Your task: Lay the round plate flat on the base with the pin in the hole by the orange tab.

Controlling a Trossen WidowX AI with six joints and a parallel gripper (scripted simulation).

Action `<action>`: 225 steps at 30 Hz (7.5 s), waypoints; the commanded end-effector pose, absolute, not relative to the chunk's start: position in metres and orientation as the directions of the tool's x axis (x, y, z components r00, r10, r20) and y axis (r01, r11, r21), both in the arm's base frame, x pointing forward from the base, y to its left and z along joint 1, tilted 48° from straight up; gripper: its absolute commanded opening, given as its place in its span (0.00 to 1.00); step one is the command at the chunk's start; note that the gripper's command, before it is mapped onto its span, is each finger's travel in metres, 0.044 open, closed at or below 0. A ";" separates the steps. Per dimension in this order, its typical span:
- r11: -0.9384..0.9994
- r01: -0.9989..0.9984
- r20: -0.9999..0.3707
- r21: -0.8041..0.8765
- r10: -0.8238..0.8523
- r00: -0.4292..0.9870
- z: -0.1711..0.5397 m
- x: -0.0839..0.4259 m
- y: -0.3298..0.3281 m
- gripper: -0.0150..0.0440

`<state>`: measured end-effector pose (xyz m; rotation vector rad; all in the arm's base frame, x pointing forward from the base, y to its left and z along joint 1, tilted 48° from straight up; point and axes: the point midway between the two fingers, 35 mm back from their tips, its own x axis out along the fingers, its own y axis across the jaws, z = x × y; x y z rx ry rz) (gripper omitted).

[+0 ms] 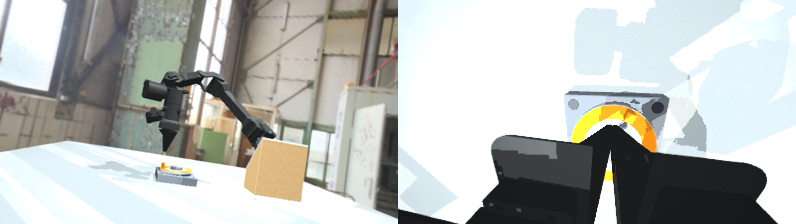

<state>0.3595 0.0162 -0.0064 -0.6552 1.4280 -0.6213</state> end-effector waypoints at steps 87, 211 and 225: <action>0.666 -0.020 -0.666 -0.745 -0.744 0.056 -0.001 0.336 -0.054 0.25; 0.669 -0.023 -0.669 -0.743 -0.741 0.054 -0.012 0.261 -0.016 0.25; 0.664 -0.030 -0.665 -0.747 -0.745 0.053 -0.002 0.256 -0.006 0.25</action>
